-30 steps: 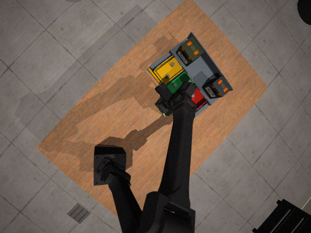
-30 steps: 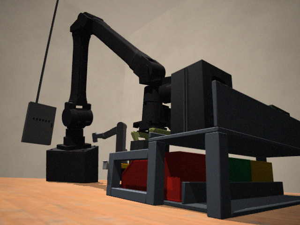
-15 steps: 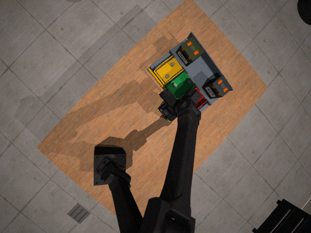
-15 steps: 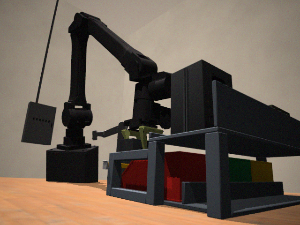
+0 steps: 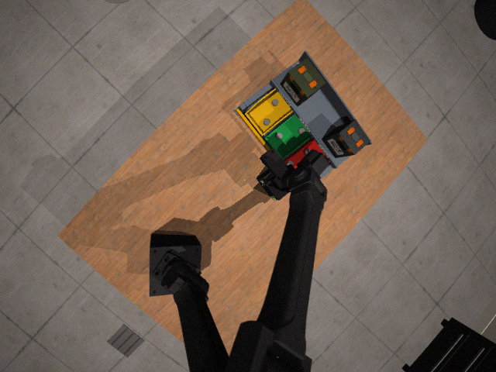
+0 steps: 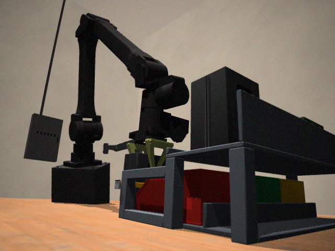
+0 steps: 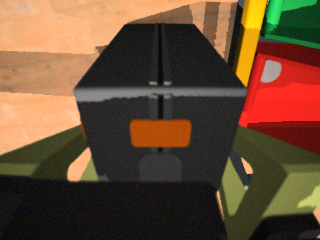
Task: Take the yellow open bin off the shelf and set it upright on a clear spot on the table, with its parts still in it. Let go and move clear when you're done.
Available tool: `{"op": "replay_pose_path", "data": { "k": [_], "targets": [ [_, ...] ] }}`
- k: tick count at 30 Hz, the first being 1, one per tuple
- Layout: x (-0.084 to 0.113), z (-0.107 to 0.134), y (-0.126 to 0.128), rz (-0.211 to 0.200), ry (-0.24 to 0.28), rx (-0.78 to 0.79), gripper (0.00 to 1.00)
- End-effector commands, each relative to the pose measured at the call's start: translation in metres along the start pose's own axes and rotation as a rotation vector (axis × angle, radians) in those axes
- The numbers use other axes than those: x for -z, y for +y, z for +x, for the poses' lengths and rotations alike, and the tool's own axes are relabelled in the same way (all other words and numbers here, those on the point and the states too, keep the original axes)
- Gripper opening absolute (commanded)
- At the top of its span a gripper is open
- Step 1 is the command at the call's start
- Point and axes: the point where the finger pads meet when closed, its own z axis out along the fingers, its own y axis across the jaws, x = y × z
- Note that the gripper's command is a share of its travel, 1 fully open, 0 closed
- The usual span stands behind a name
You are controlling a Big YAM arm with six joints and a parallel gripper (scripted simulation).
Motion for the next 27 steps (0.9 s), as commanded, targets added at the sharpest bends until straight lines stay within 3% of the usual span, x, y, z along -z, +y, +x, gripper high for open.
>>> {"op": "replay_pose_path", "data": {
  "k": [1, 5, 6, 12, 27],
  "targets": [
    [0.029, 0.011, -0.018, 0.086, -0.009, 0.003, 0.00],
    [0.029, 0.013, -0.019, 0.087, -0.010, 0.004, 0.00],
    [0.032, 0.004, -0.019, 0.094, -0.014, 0.027, 0.00],
    [0.030, 0.022, -0.019, 0.086, -0.006, 0.003, 0.00],
    [0.030, 0.022, -0.018, 0.085, -0.009, 0.012, 0.00]
  ]
}}
